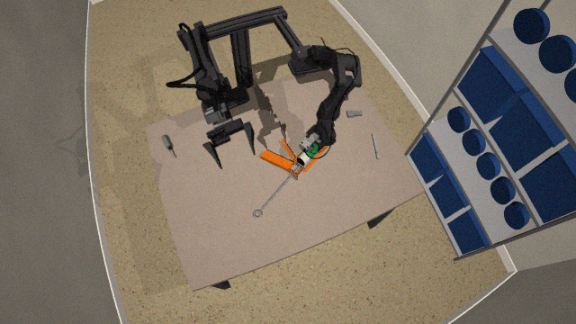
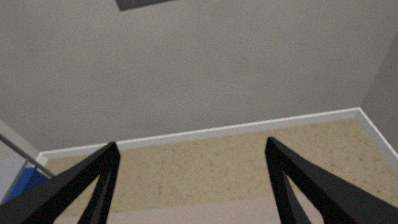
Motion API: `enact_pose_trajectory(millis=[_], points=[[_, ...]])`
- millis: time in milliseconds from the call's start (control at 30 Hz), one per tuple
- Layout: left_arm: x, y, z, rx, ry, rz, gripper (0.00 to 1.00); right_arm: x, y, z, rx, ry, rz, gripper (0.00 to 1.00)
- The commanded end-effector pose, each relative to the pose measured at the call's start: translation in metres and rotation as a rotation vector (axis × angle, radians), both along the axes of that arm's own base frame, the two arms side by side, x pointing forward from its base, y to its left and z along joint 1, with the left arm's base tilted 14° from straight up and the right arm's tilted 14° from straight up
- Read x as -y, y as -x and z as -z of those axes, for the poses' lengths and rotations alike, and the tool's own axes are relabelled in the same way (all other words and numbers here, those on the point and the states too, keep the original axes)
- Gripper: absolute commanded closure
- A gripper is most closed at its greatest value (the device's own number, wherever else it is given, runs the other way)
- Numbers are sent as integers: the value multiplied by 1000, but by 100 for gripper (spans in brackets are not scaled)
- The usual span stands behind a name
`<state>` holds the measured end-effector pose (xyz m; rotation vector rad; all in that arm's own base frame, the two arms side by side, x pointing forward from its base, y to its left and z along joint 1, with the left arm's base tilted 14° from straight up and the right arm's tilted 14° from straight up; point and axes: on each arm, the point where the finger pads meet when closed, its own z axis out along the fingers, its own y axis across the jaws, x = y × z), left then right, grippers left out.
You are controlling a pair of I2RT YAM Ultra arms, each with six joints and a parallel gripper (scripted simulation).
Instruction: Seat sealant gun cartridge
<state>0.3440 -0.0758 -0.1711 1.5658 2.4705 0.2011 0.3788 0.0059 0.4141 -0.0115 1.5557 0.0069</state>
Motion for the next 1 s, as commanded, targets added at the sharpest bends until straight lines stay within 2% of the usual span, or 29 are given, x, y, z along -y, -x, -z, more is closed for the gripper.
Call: enact_pose_trajectory(millis=[0,133,467,500,600,967], points=[[14,-15,-19,75,63,35,100,-4,13,-30,65,8,-17,0],[18,-33,-27,116,75,34,100,-4,13,-30,65,8,-17,0],[22,-37,-29,127,87,32,100,-4,13,-30,65,8,-17,0],[20,-31,-25,112,84,30,100,-4,13,-30,65,8,-17,0],[25,-40,-31,134,91,32,100,-4,13,-30,65,8,-17,0],[24,-42,-31,136,92,27,100,-4,13,-30,65,8,-17,0]])
